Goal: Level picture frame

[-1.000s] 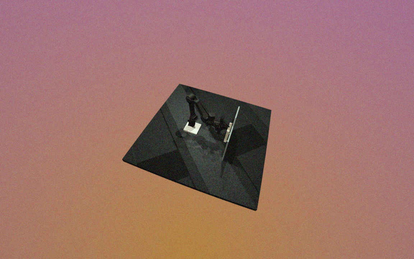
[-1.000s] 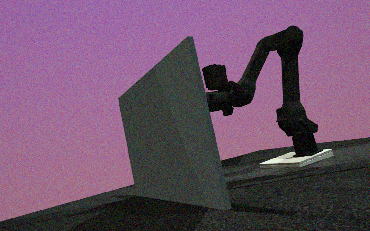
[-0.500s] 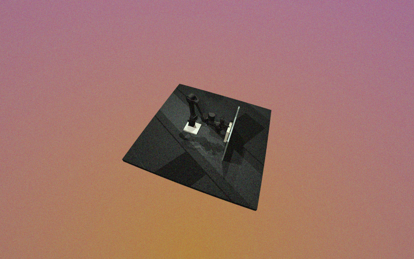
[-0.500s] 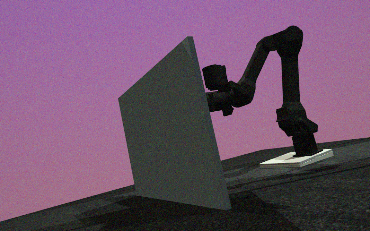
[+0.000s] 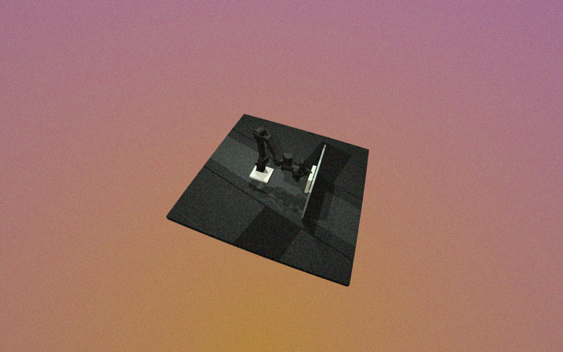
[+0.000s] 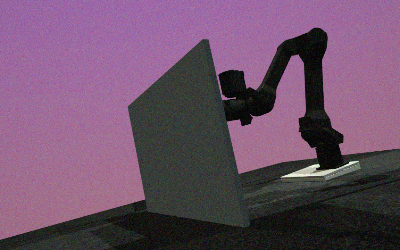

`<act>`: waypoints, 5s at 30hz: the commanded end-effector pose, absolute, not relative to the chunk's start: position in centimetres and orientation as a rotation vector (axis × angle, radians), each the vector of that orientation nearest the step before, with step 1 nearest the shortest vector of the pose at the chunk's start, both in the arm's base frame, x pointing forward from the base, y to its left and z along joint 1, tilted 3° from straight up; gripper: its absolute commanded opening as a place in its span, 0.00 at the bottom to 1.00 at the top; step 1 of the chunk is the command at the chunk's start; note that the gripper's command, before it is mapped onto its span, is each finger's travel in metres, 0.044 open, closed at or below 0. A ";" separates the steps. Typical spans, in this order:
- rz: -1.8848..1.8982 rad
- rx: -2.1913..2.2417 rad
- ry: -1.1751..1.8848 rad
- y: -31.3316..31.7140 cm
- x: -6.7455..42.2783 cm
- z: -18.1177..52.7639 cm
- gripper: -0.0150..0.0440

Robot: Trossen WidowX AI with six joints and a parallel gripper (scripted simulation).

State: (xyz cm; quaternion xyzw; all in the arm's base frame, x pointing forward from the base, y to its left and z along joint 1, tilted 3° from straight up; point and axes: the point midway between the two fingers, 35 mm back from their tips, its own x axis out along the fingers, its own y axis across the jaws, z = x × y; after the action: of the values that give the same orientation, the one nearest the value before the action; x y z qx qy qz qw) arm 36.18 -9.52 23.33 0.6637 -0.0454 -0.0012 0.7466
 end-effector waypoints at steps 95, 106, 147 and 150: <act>-0.024 1.146 -0.080 -6.5 17.0 25.4 0.69; -0.024 1.146 -0.080 -6.5 17.0 25.4 0.69; -0.024 1.146 -0.080 -6.5 17.0 25.4 0.69; -0.024 1.146 -0.080 -6.5 17.0 25.4 0.69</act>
State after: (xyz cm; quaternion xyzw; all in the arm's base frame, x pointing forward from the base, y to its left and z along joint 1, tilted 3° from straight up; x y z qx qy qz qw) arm 17.04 -6.59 25.38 0.5395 -0.0389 -0.0122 0.8410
